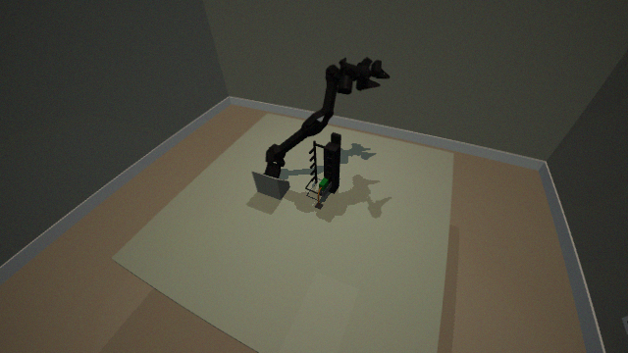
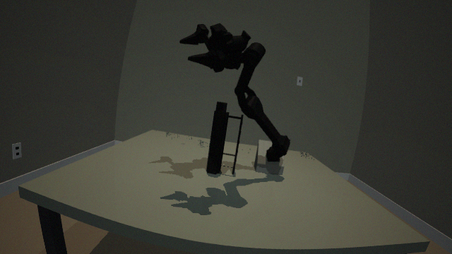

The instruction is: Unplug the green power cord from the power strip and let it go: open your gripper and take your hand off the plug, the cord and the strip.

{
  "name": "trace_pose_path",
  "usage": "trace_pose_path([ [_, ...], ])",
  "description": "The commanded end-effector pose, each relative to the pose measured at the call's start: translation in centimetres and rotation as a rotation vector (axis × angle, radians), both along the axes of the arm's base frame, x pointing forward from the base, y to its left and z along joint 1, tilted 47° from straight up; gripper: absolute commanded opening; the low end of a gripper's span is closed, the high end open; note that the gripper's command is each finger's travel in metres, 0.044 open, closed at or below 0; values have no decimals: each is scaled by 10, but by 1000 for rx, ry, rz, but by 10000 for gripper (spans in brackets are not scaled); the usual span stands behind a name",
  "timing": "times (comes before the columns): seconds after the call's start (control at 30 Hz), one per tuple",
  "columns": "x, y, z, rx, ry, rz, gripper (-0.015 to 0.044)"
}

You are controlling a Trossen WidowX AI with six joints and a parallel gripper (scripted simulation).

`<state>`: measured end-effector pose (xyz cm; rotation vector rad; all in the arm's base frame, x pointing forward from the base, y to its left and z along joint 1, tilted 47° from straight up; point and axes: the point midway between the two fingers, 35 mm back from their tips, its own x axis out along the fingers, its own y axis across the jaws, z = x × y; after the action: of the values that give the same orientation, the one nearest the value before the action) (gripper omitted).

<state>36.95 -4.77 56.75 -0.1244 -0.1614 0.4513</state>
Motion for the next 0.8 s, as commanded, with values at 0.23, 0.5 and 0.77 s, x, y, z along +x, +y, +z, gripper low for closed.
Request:
trace_pose_path([
  [0.23, -36, -26, 39, 101, -101, -122, 190],
  [0.5, -95, -43, 87, 226, -264, -234, 160],
  [0.77, -146, -50, 120, 276, -413, -318, 160],
])
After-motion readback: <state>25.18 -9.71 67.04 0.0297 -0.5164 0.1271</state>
